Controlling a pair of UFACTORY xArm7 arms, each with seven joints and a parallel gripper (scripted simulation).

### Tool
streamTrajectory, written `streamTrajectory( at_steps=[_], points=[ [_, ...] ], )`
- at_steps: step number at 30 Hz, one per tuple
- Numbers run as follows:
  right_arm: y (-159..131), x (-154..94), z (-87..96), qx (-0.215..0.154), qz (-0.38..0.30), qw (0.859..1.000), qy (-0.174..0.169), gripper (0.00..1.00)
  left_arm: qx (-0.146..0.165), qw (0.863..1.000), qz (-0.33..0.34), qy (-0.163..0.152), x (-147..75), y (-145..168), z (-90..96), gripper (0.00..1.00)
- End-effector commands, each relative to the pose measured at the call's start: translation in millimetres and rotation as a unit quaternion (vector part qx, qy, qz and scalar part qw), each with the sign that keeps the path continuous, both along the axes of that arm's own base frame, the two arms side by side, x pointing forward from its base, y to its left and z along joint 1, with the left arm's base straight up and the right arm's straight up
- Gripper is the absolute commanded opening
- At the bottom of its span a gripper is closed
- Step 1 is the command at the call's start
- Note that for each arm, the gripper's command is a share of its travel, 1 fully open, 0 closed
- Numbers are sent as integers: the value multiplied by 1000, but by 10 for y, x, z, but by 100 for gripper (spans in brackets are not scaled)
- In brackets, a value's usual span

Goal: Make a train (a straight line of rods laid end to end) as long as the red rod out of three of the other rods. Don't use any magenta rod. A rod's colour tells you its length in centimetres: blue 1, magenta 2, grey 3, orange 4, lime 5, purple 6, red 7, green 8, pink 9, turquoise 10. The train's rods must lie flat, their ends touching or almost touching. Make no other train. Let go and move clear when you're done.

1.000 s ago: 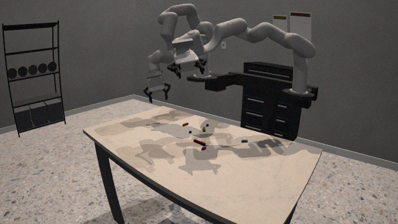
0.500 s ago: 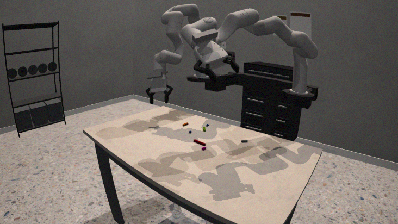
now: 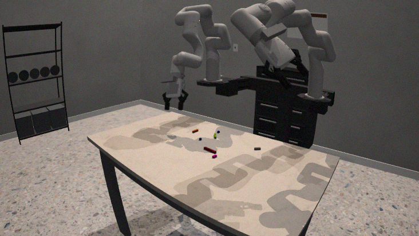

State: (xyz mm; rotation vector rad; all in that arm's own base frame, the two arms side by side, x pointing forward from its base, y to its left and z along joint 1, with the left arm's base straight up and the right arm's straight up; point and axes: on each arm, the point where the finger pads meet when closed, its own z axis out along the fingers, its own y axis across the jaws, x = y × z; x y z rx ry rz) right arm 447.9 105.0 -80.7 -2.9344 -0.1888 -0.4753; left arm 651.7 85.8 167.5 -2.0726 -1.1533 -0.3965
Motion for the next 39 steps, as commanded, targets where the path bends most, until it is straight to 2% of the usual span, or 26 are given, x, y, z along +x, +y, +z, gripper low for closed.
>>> streamTrajectory(
  at_steps=[1,2,3,7,10,17,19,20,28,34,36,37,39],
  points=[
    [149,-23,24,-3,-43,999,-1,100,-28,999,17,14,-164,527,102,100],
    [149,-23,24,-3,-43,999,-1,100,-28,999,17,14,-164,527,102,100],
    [274,-84,30,-1,-76,997,7,100,-42,998,30,23,-329,901,150,100],
    [432,-180,37,1,-115,993,17,100,-69,996,51,37,-557,1275,199,100],
    [597,-300,43,3,-154,988,30,100,-91,993,67,45,-813,1654,255,100],
    [935,-604,57,6,-231,971,60,100,-136,984,97,56,-1329,2232,347,100],
    [935,-604,57,6,-231,971,60,100,-136,984,97,56,-1329,2232,347,100],
    [1056,-733,64,7,-257,964,72,100,-151,981,107,57,-1523,2409,378,100],
    [1313,-1038,83,6,-311,945,99,100,-183,973,126,57,-1939,2733,441,100],
    [1469,-1245,100,3,-342,932,117,100,-201,968,136,55,-2186,2895,476,100],
    [1469,-1245,100,3,-342,932,117,100,-201,968,136,55,-2186,2895,476,100],
    [1542,-1348,110,2,-356,926,125,100,-208,967,140,54,-2281,2952,489,100],
    [1576,-1398,115,1,-363,923,129,100,-212,965,142,54,-2341,2986,497,100]
  ],
)
